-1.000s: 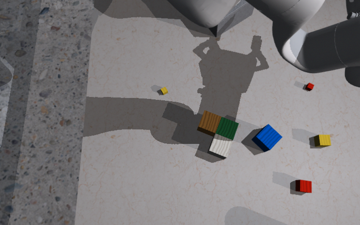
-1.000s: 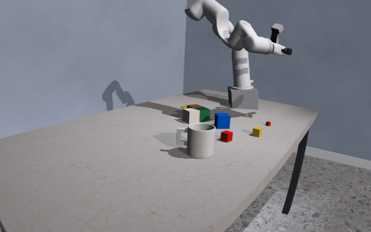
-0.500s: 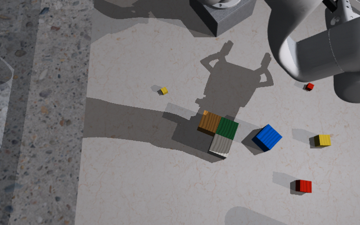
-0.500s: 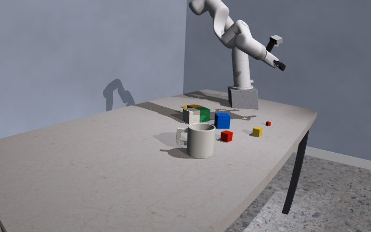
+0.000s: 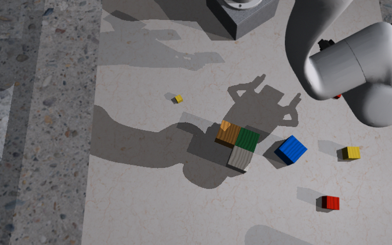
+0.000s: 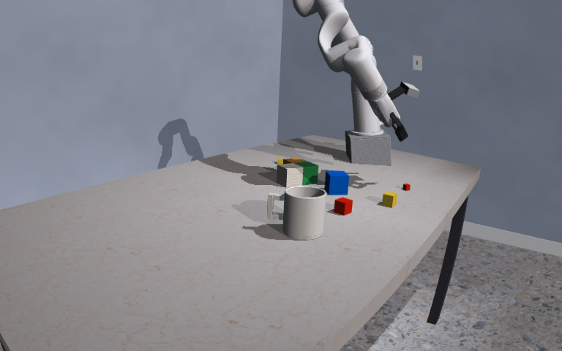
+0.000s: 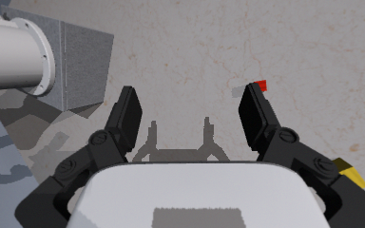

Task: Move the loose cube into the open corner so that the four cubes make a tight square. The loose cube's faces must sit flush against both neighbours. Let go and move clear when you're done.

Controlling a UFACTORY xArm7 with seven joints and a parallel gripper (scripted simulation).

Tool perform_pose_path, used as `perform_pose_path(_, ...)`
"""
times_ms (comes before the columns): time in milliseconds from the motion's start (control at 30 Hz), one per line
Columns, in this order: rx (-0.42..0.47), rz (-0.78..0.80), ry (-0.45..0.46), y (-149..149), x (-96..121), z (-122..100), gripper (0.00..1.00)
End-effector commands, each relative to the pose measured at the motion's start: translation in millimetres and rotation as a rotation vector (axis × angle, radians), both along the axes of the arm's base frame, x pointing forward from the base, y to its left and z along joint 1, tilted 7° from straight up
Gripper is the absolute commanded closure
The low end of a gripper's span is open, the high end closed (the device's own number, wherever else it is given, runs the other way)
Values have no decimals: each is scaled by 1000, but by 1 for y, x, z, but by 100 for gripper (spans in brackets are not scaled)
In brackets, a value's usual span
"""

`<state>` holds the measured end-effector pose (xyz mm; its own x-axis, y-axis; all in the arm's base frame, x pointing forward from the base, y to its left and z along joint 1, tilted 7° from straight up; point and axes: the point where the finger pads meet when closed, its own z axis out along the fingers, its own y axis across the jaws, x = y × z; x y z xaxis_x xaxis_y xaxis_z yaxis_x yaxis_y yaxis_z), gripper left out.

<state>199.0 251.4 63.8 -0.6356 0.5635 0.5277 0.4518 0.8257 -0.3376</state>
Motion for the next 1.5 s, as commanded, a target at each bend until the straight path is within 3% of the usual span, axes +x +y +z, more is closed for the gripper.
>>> perform_pose_path(0, -45, -9, -131, -9, 35, -22, 0)
perform_pose_path(33, -45, -9, -131, -9, 35, -22, 0)
perform_pose_path(67, -69, -14, -239, -19, 64, -30, 0)
perform_pose_path(200, -69, -14, -239, -19, 64, -30, 0)
perform_pose_path(233, -87, -16, -341, -28, 92, -33, 0)
perform_pose_path(333, -87, -16, -341, -28, 92, -33, 0)
perform_pose_path(367, -100, -15, -434, -35, 117, -34, 0)
perform_pose_path(467, -100, -15, -434, -35, 117, -34, 0)
perform_pose_path(500, -108, -13, -516, -41, 140, -32, 0)
perform_pose_path(567, -108, -13, -516, -41, 140, -32, 0)
perform_pose_path(600, -112, -9, -586, -46, 159, -29, 0)
perform_pose_path(733, -112, -9, -586, -46, 159, -29, 0)
perform_pose_path(800, -114, 0, -688, -52, 186, -22, 0)
perform_pose_path(1000, -112, 9, -759, -56, 204, -15, 0)
perform_pose_path(1467, -112, 9, -760, -56, 204, -15, 0)
